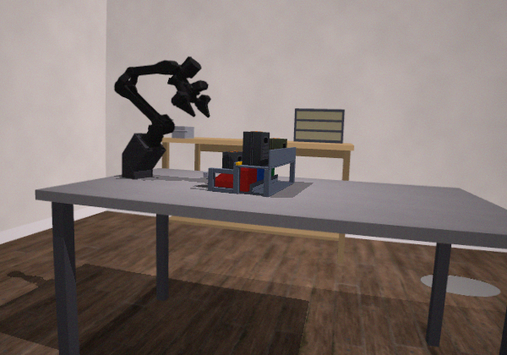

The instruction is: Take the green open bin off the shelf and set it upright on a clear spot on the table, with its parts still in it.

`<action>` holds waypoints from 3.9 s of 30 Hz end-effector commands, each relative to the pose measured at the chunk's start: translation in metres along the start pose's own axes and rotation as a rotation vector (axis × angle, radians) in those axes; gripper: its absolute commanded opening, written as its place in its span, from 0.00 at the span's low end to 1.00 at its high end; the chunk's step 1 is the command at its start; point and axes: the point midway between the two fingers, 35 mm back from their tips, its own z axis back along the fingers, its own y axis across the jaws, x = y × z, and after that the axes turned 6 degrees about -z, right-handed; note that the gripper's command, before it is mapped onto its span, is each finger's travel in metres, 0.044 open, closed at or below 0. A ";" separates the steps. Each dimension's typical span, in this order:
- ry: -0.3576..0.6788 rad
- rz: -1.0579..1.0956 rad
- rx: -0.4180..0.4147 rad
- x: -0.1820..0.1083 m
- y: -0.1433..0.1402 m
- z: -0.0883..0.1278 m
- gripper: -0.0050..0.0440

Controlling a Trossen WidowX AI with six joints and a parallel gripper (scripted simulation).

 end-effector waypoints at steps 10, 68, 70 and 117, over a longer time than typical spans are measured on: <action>-0.227 -0.008 0.051 0.011 0.001 0.003 1.00; -0.120 -0.012 0.031 0.019 0.003 -0.002 1.00; -0.174 -0.011 0.041 0.018 0.003 -0.003 1.00; -0.227 -0.009 0.052 0.019 0.003 -0.003 1.00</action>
